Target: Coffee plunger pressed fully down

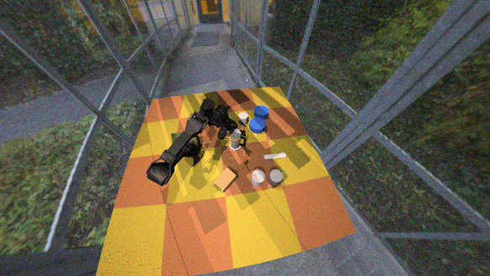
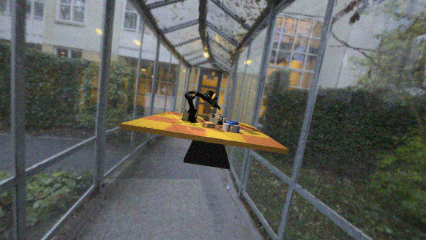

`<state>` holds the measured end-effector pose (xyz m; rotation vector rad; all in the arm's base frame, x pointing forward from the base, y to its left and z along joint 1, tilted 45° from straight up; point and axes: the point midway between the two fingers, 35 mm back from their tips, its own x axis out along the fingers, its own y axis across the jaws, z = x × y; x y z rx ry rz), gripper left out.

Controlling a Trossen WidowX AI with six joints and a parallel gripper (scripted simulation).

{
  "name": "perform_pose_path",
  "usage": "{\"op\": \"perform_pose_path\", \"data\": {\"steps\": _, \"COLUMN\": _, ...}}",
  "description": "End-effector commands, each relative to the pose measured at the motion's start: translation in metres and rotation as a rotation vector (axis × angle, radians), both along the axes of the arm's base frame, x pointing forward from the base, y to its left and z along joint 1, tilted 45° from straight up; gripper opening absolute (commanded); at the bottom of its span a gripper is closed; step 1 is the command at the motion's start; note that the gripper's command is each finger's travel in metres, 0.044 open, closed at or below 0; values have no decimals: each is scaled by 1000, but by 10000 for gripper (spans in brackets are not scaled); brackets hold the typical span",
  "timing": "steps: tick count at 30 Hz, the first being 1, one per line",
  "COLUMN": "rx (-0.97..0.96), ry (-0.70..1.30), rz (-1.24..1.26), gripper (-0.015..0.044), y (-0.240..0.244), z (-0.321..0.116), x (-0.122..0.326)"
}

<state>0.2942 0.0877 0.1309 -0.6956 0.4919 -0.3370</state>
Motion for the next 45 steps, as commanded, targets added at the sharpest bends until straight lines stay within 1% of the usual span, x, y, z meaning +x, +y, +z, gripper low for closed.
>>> {"op": "perform_pose_path", "data": {"steps": 1, "rx": -19, "ry": 37, "rz": -10, "gripper": 114, "y": -15, "z": -18, "x": -4}}
{"op": "perform_pose_path", "data": {"steps": 14, "rx": -23, "ry": 31, "rz": -7, "gripper": 114, "y": -28, "z": -28, "x": 0}}
{"op": "perform_pose_path", "data": {"steps": 45, "rx": -23, "ry": 30, "rz": -8, "gripper": 114, "y": -26, "z": -28, "x": 6}}
